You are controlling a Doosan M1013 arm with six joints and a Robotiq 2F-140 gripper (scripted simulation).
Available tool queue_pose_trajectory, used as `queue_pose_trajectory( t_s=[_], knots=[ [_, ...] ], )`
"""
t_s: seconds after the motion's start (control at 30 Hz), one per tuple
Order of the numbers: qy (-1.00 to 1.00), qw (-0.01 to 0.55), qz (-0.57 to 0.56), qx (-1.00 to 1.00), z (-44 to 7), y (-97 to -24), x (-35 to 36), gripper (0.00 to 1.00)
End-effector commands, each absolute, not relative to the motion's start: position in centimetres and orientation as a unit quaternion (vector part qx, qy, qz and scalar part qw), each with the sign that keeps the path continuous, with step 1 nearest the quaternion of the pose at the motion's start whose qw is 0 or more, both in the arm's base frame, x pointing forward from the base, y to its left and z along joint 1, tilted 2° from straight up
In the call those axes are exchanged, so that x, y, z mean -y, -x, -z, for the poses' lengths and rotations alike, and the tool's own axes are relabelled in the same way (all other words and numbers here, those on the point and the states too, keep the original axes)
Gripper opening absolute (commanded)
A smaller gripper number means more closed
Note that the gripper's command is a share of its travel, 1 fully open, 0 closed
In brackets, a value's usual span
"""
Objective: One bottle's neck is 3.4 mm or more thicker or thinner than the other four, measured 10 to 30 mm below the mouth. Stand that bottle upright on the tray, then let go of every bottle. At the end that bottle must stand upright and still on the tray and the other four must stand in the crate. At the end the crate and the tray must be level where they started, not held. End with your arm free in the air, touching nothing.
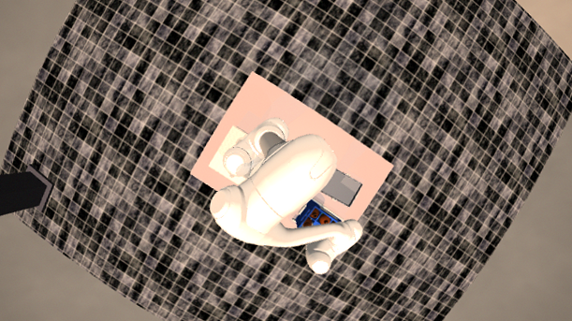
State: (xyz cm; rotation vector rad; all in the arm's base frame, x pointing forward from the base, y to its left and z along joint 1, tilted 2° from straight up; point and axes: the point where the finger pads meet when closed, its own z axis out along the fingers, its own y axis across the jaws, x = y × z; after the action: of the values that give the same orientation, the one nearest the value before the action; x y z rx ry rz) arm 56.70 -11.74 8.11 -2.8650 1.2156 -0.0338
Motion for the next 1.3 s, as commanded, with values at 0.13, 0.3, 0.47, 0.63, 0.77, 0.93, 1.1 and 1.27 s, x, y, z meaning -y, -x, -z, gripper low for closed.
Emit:
queue_pose_trajectory(
  t_s=[0.13, 0.3, 0.47, 0.63, 0.77, 0.93, 1.1, 1.27],
  knots=[
    [0.920, 0.015, 0.011, -0.391, -8.12, -56.70, 11.74, 0.38],
    [0.920, 0.015, 0.011, -0.391, -8.12, -56.70, 11.74, 0.00],
    [0.920, 0.015, 0.011, -0.391, -8.12, -56.70, 11.74, 0.00],
    [0.920, 0.015, 0.011, -0.391, -8.12, -56.70, 11.74, 0.00],
    [0.920, 0.015, 0.011, -0.391, -8.12, -56.70, 11.74, 0.00],
    [0.920, 0.015, 0.011, -0.391, -8.12, -56.70, 11.74, 0.00],
    [0.920, 0.015, 0.011, -0.391, -8.12, -56.70, 11.74, 0.00],
    [0.920, 0.015, 0.011, -0.391, -8.12, -56.70, 11.74, 0.00]
  ],
)
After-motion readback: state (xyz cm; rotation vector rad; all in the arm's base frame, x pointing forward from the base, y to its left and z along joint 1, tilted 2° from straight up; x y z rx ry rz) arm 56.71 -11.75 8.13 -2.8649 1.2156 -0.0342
